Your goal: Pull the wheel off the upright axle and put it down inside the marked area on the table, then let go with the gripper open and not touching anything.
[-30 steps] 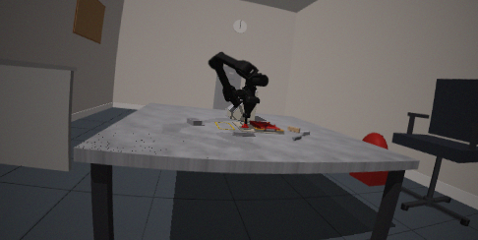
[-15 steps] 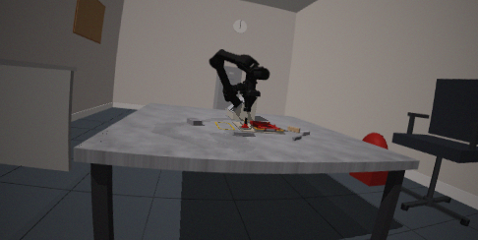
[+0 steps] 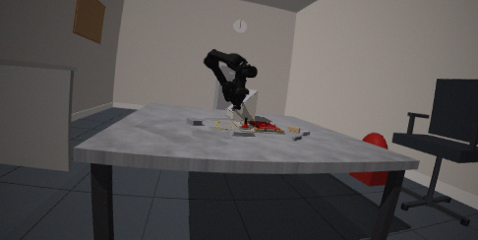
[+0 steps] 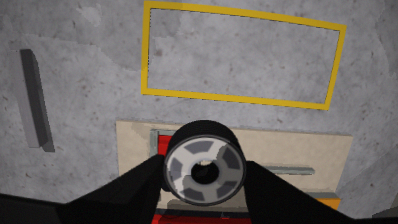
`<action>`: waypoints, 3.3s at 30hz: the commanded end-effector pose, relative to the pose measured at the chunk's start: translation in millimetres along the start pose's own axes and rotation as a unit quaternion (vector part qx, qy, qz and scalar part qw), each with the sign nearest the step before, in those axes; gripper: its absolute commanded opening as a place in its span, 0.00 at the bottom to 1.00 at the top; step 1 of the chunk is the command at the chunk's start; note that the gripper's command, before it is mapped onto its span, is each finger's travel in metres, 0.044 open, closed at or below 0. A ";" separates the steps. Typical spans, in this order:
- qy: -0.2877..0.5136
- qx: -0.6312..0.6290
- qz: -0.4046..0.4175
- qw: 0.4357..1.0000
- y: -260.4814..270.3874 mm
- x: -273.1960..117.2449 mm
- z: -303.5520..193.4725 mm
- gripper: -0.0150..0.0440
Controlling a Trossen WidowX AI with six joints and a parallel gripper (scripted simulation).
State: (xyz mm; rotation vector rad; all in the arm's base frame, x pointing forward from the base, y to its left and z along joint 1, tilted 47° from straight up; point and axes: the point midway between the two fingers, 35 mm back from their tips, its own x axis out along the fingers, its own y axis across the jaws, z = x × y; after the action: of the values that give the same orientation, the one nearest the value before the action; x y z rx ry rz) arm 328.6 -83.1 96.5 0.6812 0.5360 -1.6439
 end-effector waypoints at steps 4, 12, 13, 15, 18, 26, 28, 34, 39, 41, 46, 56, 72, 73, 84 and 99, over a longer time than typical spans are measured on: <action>-0.003 -0.003 -0.003 1.000 -14.7 -0.1 22.0 0.25; -0.004 -0.003 -0.004 1.000 -32.4 -1.4 45.5 0.25; -0.004 -0.003 -0.004 1.000 -34.4 -1.5 47.8 0.25; -0.004 -0.002 -0.004 1.000 -36.0 -1.6 49.6 0.25; -0.004 -0.002 -0.004 1.000 -35.9 1.9 49.7 0.25; -0.004 -0.002 -0.004 1.000 -35.8 20.4 49.8 0.25; -0.004 -0.002 -0.004 1.000 -35.0 26.3 49.5 0.25; -0.003 -0.002 -0.004 1.000 -33.2 57.4 49.0 0.25; -0.004 -0.002 -0.004 1.000 -34.5 84.5 50.1 0.25; -0.005 -0.002 -0.004 1.000 -35.8 95.1 50.9 0.25; -0.006 -0.002 -0.004 1.000 -37.1 102.8 51.6 0.25; -0.004 0.000 -0.004 1.000 -36.2 98.3 51.3 0.70; 0.003 -0.006 -0.002 1.000 -67.5 18.8 26.4 0.99; 0.003 -0.005 -0.003 1.000 -78.0 12.3 21.8 1.00; -0.003 -0.004 -0.006 1.000 -115.9 -6.7 11.1 1.00; -0.003 -0.004 -0.006 1.000 -115.9 -6.7 11.1 1.00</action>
State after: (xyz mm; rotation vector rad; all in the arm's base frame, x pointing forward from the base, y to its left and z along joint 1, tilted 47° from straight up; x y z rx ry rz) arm 214.7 -65.8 106.8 0.6635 0.5403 -1.6494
